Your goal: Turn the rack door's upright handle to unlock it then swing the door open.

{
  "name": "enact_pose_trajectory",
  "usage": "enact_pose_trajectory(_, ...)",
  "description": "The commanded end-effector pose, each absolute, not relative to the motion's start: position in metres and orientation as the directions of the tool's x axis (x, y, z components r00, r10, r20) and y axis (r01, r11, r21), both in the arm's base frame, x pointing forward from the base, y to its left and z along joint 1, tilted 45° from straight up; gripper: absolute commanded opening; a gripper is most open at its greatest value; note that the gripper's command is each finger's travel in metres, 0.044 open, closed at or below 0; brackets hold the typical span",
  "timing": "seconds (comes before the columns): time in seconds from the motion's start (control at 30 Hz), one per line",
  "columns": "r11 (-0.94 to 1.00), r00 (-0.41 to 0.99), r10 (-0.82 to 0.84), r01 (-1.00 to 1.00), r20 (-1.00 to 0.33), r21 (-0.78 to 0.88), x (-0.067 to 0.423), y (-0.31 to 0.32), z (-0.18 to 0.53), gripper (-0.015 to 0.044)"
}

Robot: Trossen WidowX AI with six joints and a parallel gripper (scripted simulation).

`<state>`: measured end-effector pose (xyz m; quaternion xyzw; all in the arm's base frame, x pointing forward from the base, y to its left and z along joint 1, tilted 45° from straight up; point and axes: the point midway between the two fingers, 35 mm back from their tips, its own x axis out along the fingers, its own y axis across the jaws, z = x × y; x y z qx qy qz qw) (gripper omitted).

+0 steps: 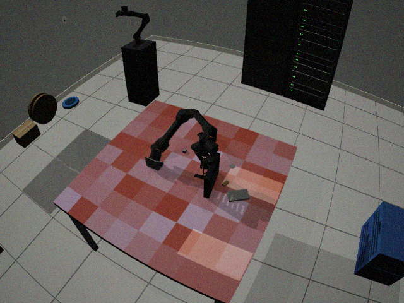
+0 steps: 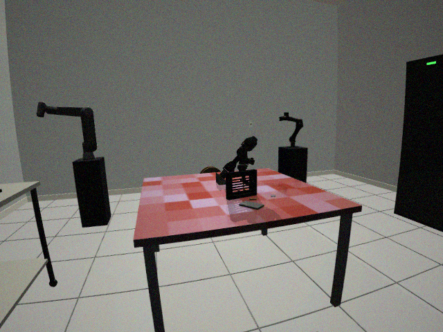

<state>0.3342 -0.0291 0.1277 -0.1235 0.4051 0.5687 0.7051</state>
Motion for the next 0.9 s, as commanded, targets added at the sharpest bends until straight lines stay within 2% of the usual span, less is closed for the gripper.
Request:
enact_pose_trajectory(0.0,0.489,0.024,0.705,-0.740,-0.709,0.461,0.3353,-0.0266,0.1273,0.0287)
enact_pose_trajectory(0.43,0.699,0.024,0.705,-0.189,-0.709,0.689,0.3353,-0.0266,0.1273,0.0287)
enact_pose_trajectory(0.63,0.703,0.024,0.705,0.107,-0.709,0.703,0.3353,-0.0266,0.1273,0.0287)
enact_pose_trajectory(0.87,0.630,0.024,0.705,0.438,-0.709,0.641,0.3353,-0.0266,0.1273,0.0287)
